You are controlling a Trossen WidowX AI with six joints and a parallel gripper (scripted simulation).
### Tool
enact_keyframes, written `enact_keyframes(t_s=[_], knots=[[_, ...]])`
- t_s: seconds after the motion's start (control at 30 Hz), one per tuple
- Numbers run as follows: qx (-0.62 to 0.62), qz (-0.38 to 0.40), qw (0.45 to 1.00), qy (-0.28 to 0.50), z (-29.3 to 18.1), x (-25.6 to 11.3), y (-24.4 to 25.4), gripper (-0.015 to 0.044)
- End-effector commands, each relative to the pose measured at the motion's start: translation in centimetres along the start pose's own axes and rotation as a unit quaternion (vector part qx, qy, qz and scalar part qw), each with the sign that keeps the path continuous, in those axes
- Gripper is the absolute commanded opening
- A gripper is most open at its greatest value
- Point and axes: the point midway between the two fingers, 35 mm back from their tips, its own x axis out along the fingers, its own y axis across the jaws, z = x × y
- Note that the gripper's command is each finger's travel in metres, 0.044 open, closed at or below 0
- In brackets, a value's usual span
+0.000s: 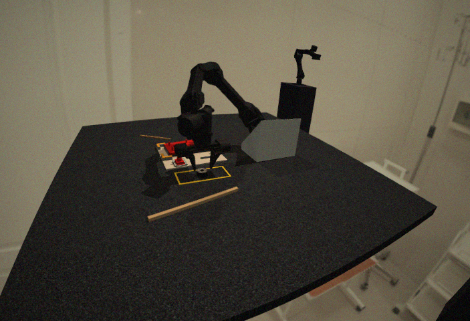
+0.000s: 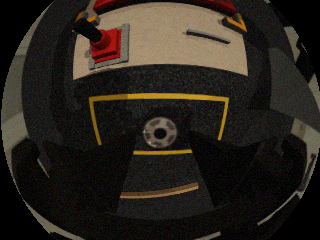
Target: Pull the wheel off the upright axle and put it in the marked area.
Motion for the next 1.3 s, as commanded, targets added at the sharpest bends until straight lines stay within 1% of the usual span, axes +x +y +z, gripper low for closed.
enact_keyframes(t_s=[0.0, 0.07, 0.17, 0.2, 0.33, 0.37, 0.53, 1.27], knots=[[0.003, 0.004, 1.0, 0.005, -0.1, -3.2, 0.2, 0.03], [0.002, 0.004, 1.0, 0.004, -0.1, -4.7, 0.1, 0.03], [0.002, 0.004, 1.0, 0.004, -0.1, -4.9, 0.1, 0.03], [-0.003, 0.008, 1.0, 0.002, -0.3, -4.1, 0.0, 0.0326], [-0.003, 0.006, 1.0, 0.005, 0.8, -6.4, -3.0, 0.0431], [-0.003, 0.005, 1.0, 0.005, 1.2, -7.1, -4.0, 0.044], [-0.001, 0.002, 1.0, 0.004, 3.2, -9.3, -8.1, 0.044], [-0.001, 0.002, 1.0, 0.004, 3.3, -9.3, -8.2, 0.044]])
